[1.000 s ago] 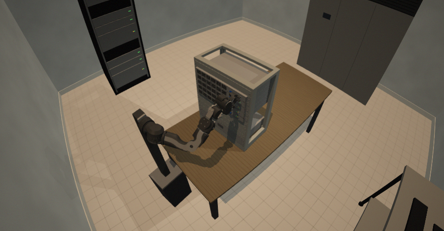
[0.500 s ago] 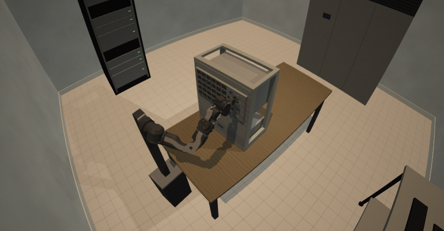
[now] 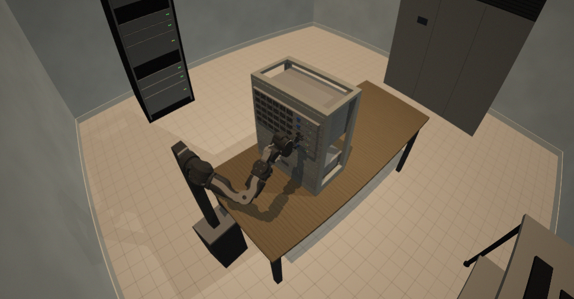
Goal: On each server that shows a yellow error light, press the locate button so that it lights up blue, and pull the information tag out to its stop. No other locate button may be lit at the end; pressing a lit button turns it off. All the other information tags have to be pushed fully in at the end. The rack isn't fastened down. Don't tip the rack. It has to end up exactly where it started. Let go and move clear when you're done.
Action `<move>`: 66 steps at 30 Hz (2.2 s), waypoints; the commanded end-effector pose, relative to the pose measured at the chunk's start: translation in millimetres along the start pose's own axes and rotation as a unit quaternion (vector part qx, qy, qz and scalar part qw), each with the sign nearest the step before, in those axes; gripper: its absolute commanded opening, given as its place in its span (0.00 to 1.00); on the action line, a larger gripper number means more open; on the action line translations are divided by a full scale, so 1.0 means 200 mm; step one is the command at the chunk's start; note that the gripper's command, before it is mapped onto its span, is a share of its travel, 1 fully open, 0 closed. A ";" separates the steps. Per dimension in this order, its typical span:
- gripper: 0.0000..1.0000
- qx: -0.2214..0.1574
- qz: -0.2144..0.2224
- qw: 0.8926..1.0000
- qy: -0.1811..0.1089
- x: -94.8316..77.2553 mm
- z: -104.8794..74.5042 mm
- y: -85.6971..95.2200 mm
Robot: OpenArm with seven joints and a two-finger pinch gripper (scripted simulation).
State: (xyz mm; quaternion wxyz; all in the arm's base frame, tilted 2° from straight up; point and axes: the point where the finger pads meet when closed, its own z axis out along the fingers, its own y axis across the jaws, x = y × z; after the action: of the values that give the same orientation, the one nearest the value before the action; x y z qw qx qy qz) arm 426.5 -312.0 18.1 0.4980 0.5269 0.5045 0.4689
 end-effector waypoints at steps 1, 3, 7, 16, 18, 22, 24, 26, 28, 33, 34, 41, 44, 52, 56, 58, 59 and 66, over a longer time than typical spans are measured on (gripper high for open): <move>0.10 -0.015 0.005 1.000 -0.005 -0.01 -0.01 0.04; 0.10 -0.015 0.005 1.000 -0.005 0.00 -0.02 0.00; 0.10 -0.015 0.005 1.000 -0.005 0.03 -0.04 -0.08; 0.10 -0.015 0.005 1.000 -0.005 0.09 -0.11 -0.26; 0.10 -0.015 0.005 1.000 -0.005 0.09 -0.11 -0.26; 0.10 -0.015 0.005 1.000 -0.006 0.12 -0.13 -0.34; 0.10 -0.015 0.005 1.000 -0.006 0.14 -0.15 -0.38; 0.10 -0.015 0.005 1.000 -0.006 0.15 -0.16 -0.42; 0.10 -0.015 0.005 1.000 -0.006 0.17 -0.17 -0.46; 0.10 -0.015 0.005 1.000 -0.006 0.20 -0.20 -0.55; 0.10 -0.015 0.005 1.000 -0.006 0.20 -0.20 -0.55; 0.10 -0.015 0.006 1.000 -0.006 0.23 -0.23 -0.64; 0.10 -0.015 0.006 1.000 -0.006 0.24 -0.24 -0.66; 0.10 -0.015 0.006 1.000 -0.007 0.24 -0.25 -0.68; 0.10 -0.015 0.006 1.000 -0.007 0.24 -0.25 -0.69; 0.10 -0.015 0.006 1.000 -0.007 0.24 -0.25 -0.69; 0.10 -0.015 0.006 1.000 -0.007 0.24 -0.25 -0.69; 0.10 -0.015 0.006 1.000 -0.007 0.24 -0.25 -0.69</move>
State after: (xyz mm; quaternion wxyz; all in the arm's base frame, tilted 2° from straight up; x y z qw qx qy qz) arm 371.0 -262.3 -116.8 0.5050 0.5262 0.4937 0.4736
